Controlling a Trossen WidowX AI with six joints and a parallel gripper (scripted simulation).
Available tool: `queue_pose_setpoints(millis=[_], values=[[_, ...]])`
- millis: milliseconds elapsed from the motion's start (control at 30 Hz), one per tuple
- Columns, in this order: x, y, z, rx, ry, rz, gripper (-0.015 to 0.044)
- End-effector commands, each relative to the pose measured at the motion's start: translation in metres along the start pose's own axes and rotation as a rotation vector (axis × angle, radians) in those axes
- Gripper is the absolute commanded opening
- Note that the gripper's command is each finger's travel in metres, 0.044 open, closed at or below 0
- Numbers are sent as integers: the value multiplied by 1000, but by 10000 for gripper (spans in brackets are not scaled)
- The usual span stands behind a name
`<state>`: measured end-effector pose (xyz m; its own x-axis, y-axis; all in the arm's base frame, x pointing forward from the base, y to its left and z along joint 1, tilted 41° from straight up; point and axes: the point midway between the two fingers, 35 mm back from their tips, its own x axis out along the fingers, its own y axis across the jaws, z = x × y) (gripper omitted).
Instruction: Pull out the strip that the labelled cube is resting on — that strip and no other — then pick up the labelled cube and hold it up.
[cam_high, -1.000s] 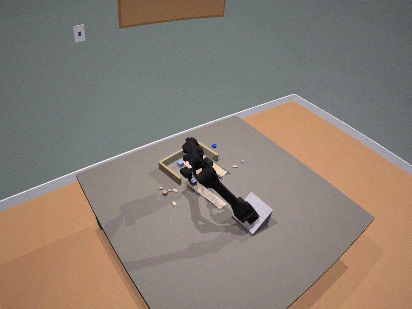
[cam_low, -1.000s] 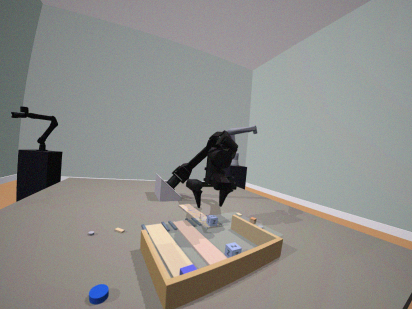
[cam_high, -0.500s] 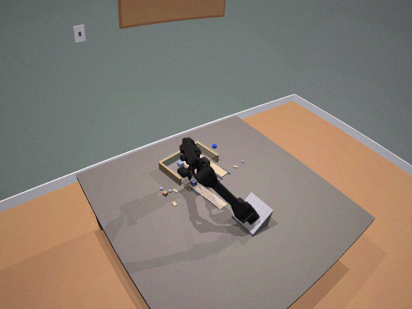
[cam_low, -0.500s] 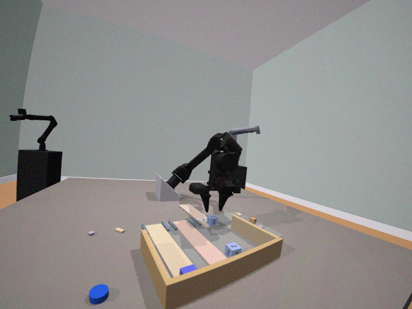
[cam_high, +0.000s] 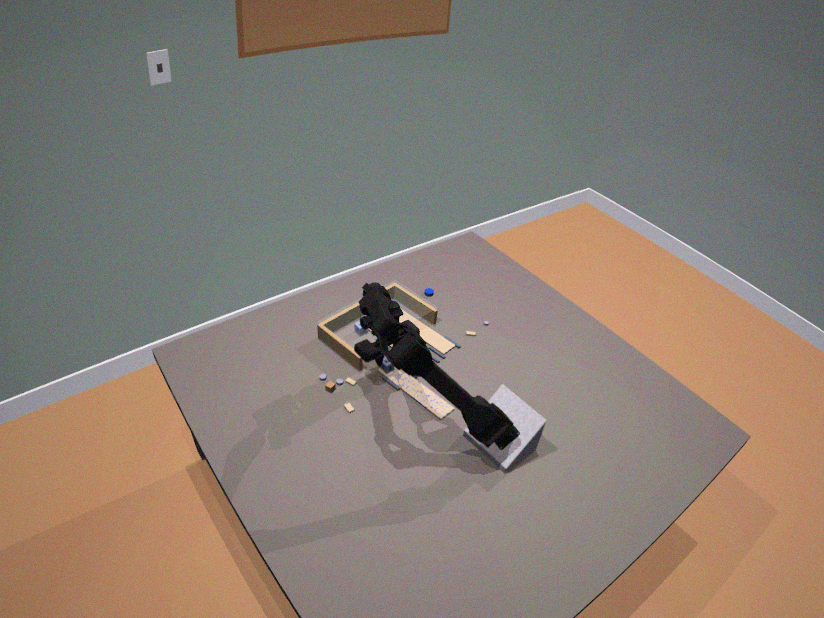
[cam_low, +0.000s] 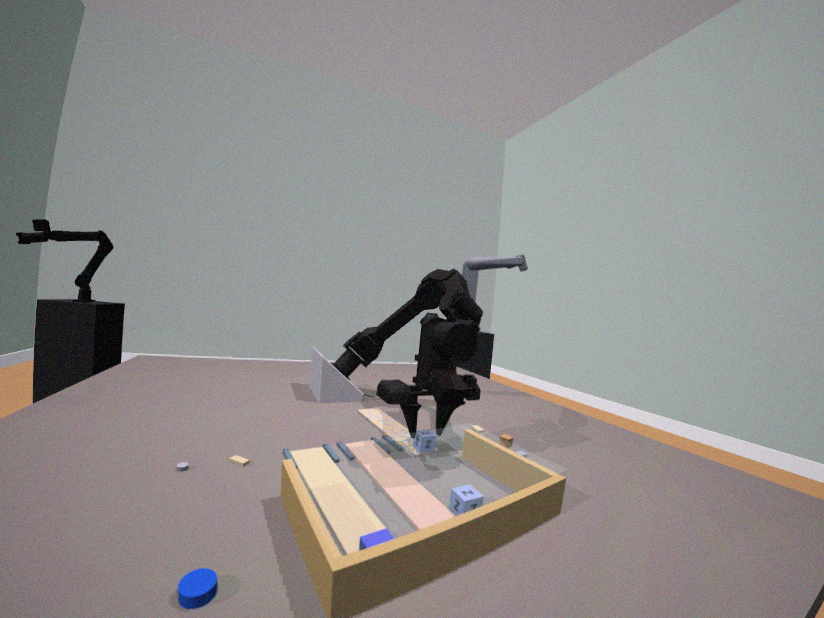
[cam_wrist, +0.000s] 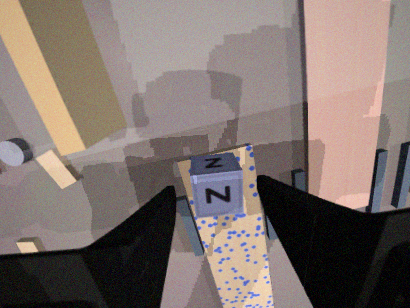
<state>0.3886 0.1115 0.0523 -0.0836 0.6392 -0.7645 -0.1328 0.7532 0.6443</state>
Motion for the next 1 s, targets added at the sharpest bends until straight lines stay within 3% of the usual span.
queue_pose_setpoints(millis=[0,433,533,833,967], values=[[8,-1,-2,12,7,7,250],[20,-1,-3,12,7,8,250],[18,0,-1,2,3,2,171],[18,0,-1,2,3,2,111],[16,-1,-3,23,0,4,6]])
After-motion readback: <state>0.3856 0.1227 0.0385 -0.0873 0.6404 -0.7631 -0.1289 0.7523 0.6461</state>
